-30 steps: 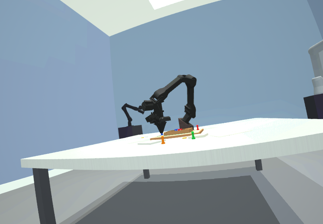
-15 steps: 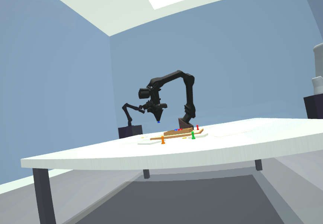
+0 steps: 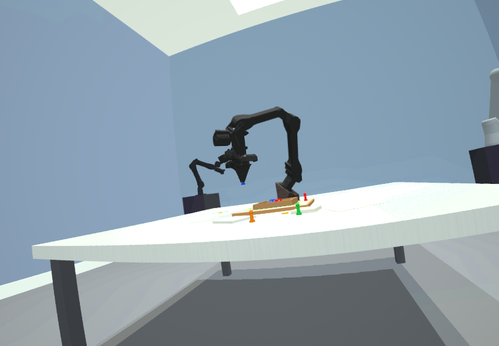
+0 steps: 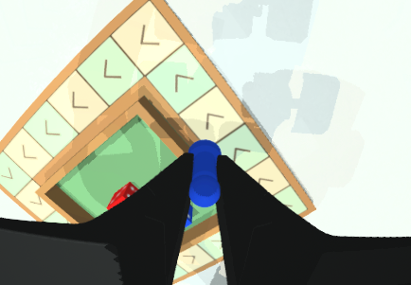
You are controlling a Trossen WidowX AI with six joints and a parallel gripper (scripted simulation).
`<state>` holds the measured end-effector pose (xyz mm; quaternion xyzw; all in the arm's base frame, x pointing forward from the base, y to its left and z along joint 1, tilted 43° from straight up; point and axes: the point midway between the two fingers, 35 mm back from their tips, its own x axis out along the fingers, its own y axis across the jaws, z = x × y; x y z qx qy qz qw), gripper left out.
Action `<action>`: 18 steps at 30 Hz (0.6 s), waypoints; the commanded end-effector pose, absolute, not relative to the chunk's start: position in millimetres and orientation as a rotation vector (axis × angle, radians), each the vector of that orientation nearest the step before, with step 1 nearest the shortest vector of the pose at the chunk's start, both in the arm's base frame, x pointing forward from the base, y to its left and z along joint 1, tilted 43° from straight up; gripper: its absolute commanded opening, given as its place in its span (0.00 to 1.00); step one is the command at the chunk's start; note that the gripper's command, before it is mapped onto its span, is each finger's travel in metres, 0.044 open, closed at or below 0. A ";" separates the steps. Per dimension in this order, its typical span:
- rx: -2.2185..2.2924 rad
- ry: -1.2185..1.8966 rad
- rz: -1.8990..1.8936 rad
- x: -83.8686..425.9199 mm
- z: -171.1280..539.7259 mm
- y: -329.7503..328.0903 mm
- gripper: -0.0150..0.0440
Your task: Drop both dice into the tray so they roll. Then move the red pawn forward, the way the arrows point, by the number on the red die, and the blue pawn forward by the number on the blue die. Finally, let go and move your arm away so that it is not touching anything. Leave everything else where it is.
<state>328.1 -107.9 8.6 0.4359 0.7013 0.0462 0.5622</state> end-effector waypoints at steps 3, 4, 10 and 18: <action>1.039 1.669 0.120 348.3 -20.4 -70.7 0.25; 1.040 1.669 0.122 351.1 -23.9 -65.7 0.25; 1.040 1.669 0.123 353.4 -29.0 -59.7 0.25; 1.041 1.669 0.124 353.2 -51.7 -38.1 0.25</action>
